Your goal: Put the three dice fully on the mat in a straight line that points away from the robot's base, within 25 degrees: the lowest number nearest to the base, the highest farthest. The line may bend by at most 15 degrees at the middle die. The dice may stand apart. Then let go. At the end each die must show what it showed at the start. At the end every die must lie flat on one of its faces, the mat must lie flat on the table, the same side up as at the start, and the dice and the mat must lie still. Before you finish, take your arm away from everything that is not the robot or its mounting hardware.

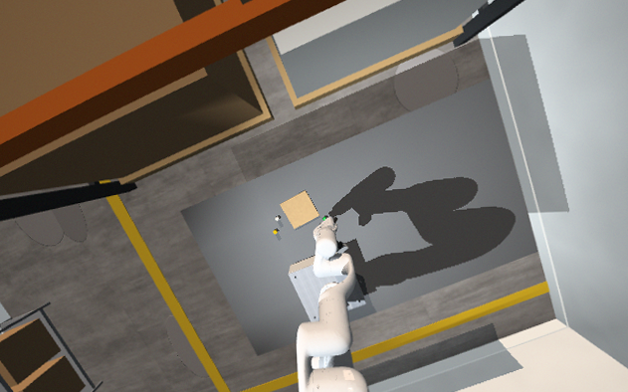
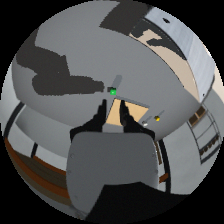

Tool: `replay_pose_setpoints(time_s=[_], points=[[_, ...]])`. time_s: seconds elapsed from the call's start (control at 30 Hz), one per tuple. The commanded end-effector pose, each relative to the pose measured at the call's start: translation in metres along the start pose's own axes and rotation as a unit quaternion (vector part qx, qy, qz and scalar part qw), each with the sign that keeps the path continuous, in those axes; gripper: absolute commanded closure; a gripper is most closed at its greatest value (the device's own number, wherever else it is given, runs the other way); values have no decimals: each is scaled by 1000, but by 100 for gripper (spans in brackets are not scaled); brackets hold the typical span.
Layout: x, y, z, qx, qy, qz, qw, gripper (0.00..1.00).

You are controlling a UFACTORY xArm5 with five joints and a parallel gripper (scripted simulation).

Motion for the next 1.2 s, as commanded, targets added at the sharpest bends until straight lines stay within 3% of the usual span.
replay_pose_setpoints(time_s=[0.0,0.63,1.17], points=[[1,-1,1,-1,-1,0,1000,69],[1,-1,-1,-1,-1,0,1000,69],[0,-1,-15,-1,0,0,1000,69]])
Point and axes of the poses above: the point where the finger pads meet when closed, its own z axis back along the fingers, its own y axis across the jaws, x = y × z, the point moved 5 cm from there along z, back along the fingers, and after that the axes turned 15 degrees about z, right-handed, at the moved point
